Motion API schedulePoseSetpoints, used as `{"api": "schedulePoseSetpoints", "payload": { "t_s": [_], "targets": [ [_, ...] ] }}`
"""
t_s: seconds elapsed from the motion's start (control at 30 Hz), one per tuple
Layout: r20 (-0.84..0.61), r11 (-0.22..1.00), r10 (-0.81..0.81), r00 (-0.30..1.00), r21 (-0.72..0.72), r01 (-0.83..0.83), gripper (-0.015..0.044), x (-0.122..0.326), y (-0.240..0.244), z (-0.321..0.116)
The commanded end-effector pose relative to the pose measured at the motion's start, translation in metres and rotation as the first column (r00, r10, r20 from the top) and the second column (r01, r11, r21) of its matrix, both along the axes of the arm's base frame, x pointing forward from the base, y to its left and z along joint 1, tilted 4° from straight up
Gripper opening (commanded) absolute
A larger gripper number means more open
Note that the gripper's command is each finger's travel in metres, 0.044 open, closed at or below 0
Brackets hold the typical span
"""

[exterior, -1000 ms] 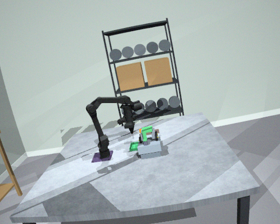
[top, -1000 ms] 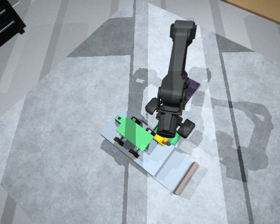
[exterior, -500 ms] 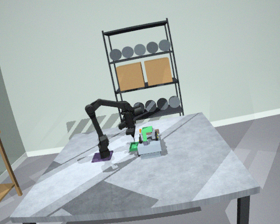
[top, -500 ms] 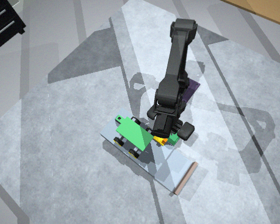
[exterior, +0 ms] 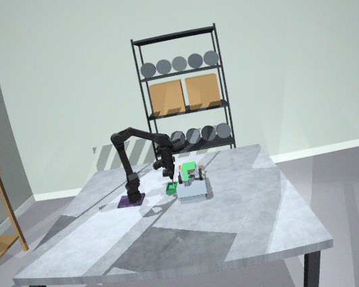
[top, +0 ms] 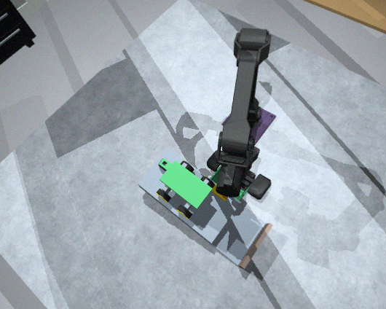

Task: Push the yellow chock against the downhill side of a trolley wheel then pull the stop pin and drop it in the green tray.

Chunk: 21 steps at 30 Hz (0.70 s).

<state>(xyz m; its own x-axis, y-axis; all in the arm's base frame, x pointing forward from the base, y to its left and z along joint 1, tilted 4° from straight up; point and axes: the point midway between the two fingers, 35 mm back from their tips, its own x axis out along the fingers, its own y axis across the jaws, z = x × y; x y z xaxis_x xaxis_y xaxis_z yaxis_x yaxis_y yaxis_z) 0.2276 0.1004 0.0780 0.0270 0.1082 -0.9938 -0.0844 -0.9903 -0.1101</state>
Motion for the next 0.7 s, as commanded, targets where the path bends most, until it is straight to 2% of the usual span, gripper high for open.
{"api": "schedulePoseSetpoints", "payload": {
  "t_s": [0.0, 0.07, 0.67],
  "targets": [
    [-0.001, 1.0, -0.003, 1.0, 0.003, 0.003, 0.0157, 0.0, -0.001, -0.001],
    [-0.001, 1.0, -0.003, 1.0, 0.003, 0.003, 0.019, 0.0, -0.003, -0.001],
    [-0.001, 1.0, -0.003, 1.0, 0.001, 0.003, 0.019, -0.001, -0.017, -0.006]
  ]
}}
